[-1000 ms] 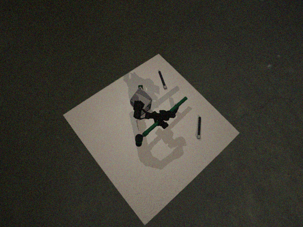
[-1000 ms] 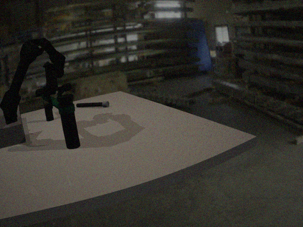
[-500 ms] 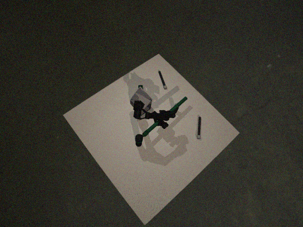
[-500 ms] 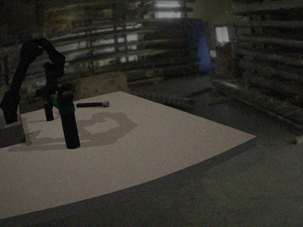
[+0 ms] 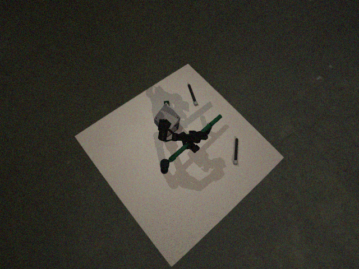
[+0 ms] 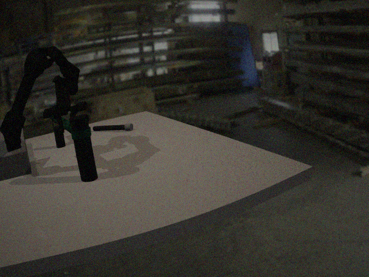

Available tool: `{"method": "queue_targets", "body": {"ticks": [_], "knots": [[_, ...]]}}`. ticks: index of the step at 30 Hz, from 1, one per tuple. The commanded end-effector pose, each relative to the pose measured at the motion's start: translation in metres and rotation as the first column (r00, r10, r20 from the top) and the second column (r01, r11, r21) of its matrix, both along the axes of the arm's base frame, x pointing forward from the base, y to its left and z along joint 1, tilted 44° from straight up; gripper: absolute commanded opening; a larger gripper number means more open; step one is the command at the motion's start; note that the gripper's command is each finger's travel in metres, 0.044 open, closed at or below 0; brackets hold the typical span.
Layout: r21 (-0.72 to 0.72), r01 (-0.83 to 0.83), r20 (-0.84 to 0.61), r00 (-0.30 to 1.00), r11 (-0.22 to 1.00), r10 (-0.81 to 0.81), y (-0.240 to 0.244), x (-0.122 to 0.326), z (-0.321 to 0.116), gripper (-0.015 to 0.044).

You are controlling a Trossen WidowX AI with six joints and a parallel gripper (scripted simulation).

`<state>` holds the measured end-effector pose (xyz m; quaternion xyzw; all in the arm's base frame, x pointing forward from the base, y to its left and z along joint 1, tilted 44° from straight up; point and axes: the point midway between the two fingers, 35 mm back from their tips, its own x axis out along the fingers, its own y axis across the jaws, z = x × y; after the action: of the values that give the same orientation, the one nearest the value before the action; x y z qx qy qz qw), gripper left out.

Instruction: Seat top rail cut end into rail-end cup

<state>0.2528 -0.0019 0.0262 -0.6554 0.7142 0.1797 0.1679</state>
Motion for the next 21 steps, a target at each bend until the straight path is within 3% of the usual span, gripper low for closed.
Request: {"method": "queue_targets", "body": {"ticks": [1,21], "knots": [[-0.003,-0.004,0.001,1.0,1.0,0.004,-0.0006,0.0007,0.0017,0.0],[-0.005,-0.006,-0.002,1.0,1.0,0.006,-0.002,0.0018,0.004,0.0]]}}
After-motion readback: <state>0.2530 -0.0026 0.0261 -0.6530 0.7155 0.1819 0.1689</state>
